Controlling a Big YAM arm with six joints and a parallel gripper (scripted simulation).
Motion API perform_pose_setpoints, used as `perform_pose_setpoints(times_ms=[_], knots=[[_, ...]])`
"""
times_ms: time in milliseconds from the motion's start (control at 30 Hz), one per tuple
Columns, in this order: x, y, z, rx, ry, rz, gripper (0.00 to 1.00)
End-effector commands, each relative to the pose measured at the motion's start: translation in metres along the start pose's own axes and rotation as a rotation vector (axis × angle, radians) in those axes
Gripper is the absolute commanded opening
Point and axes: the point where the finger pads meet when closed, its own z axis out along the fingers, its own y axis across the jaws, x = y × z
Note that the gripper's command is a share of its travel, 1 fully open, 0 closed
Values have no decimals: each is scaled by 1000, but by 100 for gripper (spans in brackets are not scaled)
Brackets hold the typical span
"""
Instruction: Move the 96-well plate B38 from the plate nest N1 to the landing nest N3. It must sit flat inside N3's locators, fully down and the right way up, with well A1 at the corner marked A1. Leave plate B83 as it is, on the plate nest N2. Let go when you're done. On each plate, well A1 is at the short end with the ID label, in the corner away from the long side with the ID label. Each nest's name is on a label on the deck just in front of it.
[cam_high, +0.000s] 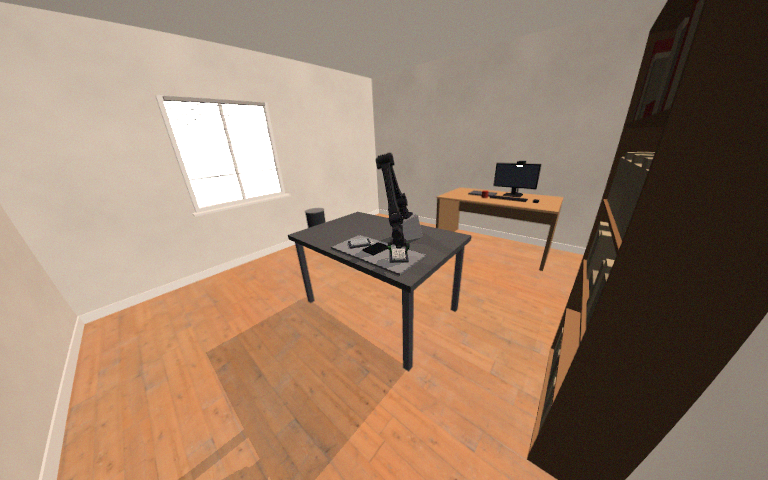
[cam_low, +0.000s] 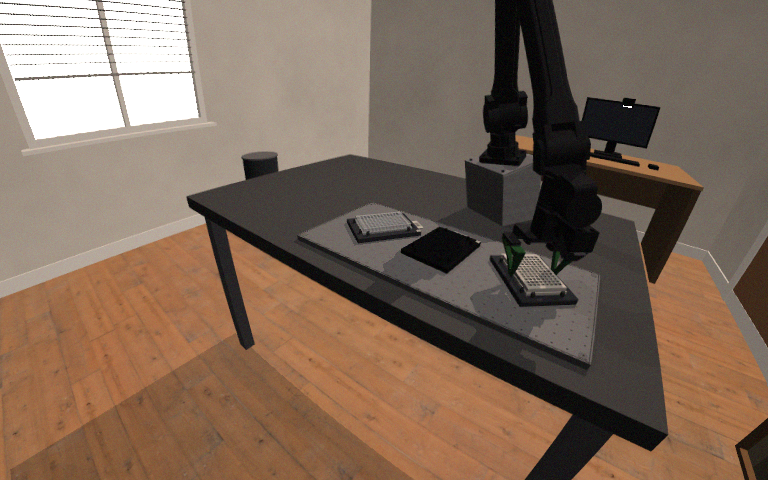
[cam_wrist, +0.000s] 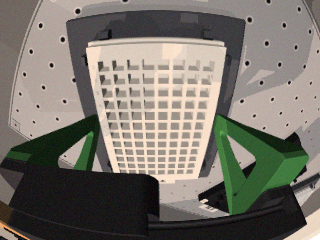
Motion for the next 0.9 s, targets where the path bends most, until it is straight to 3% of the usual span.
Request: perform_pose_setpoints(times_ms=[0,800,833,867], knots=[[-1,-1,5,-1,-6,0,100],[-1,-1,5,-1,-6,0,100],[-1,-1,5,-1,-6,0,0],[-1,-1,5,-1,-6,0,0]])
